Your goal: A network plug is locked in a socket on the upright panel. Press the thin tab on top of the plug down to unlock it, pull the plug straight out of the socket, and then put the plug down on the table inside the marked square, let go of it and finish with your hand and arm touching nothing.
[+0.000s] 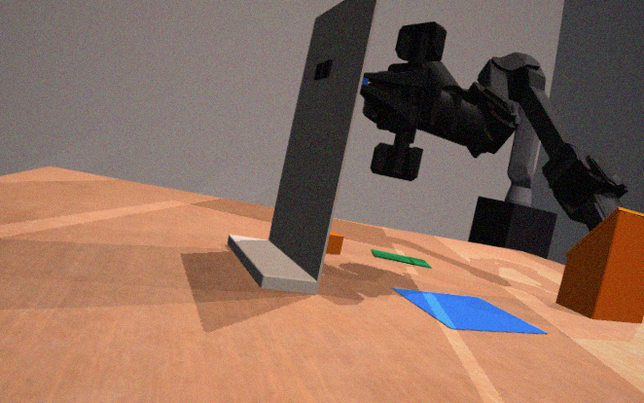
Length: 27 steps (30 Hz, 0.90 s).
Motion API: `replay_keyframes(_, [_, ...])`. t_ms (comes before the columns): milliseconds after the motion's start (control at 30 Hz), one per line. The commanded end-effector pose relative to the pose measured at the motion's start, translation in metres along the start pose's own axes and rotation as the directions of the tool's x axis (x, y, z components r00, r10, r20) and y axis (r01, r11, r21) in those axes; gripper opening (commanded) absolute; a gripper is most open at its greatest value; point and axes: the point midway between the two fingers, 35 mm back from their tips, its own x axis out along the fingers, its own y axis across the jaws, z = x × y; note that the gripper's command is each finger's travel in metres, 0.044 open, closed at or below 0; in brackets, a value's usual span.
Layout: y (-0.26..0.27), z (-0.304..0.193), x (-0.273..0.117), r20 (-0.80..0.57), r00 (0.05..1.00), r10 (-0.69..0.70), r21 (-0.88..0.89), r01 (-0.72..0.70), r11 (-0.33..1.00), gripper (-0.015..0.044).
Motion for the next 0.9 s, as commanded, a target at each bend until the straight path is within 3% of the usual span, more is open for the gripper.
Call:
replay_keyframes(0, [-0.001,-0.001,-0.004,0.001,1.000,-0.004,0.003,0.004,1.000,0.0000])
replay_keyframes(867, [-0.001,0.000,-0.015,0.001,1.000,-0.004,0.003,0.004,1.000,0.0000])
